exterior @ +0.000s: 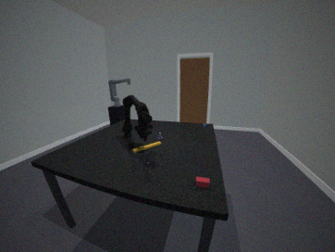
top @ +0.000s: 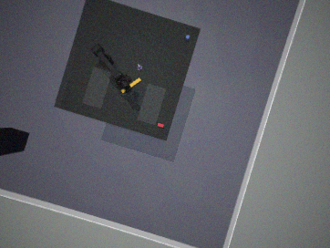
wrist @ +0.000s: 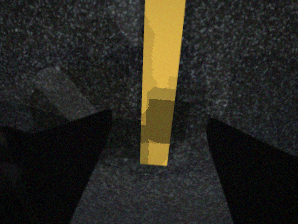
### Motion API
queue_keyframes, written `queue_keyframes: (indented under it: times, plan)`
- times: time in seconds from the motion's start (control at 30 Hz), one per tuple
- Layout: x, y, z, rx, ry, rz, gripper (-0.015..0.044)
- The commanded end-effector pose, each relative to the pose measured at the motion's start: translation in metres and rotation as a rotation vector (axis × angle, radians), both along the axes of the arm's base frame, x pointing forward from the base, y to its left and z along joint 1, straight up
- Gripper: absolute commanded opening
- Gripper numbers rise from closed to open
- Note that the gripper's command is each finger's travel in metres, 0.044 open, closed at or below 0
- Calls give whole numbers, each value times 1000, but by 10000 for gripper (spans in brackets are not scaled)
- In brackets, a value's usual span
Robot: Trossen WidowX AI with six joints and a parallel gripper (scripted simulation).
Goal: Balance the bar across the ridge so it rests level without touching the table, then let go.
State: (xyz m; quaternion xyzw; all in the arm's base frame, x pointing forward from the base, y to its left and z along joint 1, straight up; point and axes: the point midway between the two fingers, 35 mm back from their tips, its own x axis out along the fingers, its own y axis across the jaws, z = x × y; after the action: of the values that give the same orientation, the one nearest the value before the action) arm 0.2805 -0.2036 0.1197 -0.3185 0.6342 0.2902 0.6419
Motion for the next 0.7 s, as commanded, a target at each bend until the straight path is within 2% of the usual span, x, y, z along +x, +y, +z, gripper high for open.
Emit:
queue_keyframes:
  times: [0.0, 0.3, 0.67]
  plan:
    - [1, 1, 0, 12, 1, 14, 315]
    - [2, 1, -43, 12, 1, 14, 315]
    - [2, 0, -52, 12, 1, 14, 315]
